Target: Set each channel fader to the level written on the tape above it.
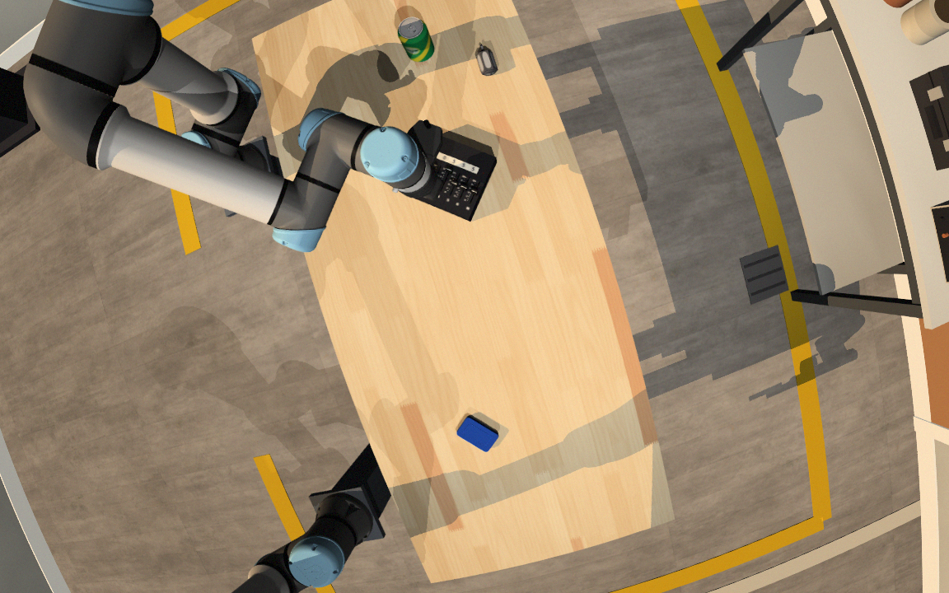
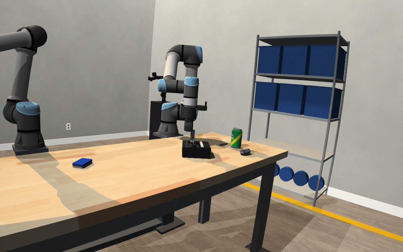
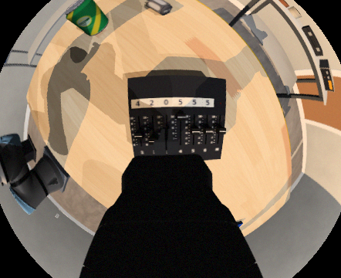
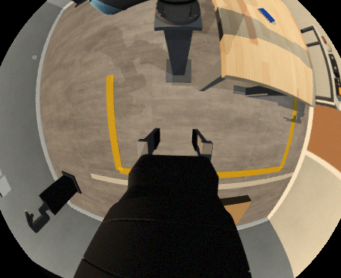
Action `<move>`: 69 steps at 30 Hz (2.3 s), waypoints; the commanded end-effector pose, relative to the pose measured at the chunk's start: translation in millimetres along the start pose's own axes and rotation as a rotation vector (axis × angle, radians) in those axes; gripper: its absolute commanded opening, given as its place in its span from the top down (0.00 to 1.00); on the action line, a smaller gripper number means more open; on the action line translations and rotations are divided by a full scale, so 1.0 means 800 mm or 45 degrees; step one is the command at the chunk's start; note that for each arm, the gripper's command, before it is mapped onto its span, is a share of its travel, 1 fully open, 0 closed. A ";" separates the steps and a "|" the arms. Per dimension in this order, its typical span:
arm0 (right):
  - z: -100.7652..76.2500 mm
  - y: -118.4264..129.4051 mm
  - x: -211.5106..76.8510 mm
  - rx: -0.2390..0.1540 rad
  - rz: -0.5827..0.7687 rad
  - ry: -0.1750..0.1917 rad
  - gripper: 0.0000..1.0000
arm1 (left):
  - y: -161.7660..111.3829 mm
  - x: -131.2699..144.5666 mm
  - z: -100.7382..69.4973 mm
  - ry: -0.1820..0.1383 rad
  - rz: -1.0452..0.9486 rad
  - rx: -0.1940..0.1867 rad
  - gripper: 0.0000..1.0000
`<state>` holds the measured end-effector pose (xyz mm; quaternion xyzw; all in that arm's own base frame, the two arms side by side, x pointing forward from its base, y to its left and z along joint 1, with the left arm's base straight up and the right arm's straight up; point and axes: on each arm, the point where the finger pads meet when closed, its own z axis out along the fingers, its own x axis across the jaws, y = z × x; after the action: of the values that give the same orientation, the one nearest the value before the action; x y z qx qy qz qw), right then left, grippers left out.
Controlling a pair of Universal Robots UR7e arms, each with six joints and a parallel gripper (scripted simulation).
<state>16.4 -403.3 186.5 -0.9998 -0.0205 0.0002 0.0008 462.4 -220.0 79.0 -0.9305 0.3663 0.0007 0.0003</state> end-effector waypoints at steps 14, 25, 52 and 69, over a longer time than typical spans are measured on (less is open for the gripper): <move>-0.001 0.000 0.000 -0.002 0.000 0.001 0.00 | 0.000 0.000 -0.001 0.002 0.000 0.000 1.00; -0.001 0.000 0.000 -0.002 0.000 0.001 0.00 | -0.002 0.000 -0.001 0.002 0.000 0.000 1.00; -0.001 0.000 0.000 -0.002 0.000 0.001 0.00 | -0.007 0.000 -0.029 0.002 0.000 0.000 1.00; -0.001 0.000 0.000 -0.002 0.000 0.001 0.00 | -0.007 0.000 -0.051 0.002 0.000 0.000 1.00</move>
<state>16.4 -403.3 186.5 -0.9998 -0.0205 0.0002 0.0008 466.4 -215.7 118.9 -0.9305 0.3663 0.0007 0.0002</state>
